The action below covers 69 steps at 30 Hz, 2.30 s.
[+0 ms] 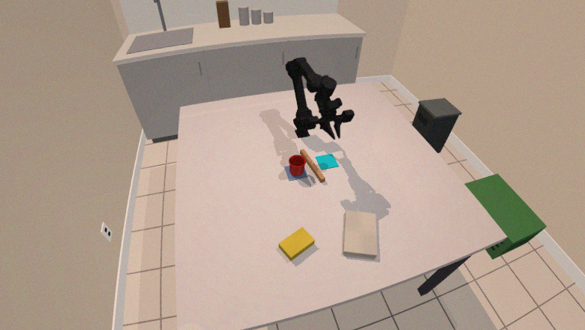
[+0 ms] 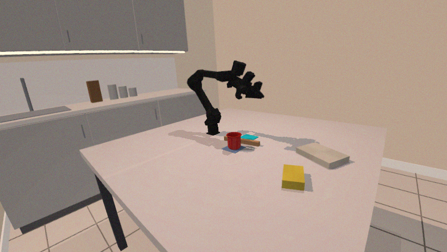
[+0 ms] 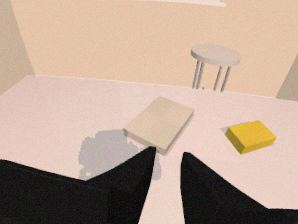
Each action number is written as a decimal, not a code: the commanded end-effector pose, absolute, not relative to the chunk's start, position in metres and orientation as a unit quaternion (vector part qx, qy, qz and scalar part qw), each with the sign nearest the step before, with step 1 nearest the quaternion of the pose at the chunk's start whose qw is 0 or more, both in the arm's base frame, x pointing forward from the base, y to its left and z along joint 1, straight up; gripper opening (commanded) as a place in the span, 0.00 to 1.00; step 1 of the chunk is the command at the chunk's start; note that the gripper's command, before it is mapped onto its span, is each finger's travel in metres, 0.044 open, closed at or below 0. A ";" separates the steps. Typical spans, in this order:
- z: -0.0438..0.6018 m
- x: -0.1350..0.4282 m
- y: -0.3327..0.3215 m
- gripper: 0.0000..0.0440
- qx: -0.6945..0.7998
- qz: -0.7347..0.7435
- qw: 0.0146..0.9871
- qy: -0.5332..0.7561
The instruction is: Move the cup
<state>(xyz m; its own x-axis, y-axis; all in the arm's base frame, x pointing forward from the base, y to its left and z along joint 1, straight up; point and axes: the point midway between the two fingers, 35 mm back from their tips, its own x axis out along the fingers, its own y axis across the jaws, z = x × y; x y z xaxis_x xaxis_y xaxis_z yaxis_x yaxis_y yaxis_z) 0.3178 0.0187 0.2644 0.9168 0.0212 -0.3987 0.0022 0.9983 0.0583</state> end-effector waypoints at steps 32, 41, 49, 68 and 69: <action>0.225 0.298 0.017 0.23 0.005 -0.013 0.884 0.468; 0.217 0.289 0.009 0.25 -0.015 -0.014 0.848 0.530; 0.209 0.282 0.000 0.24 -0.035 -0.012 0.814 0.580; 0.174 0.266 -0.031 0.26 -0.078 0.003 0.731 0.678; 0.172 0.266 -0.033 0.27 -0.079 0.004 0.728 0.681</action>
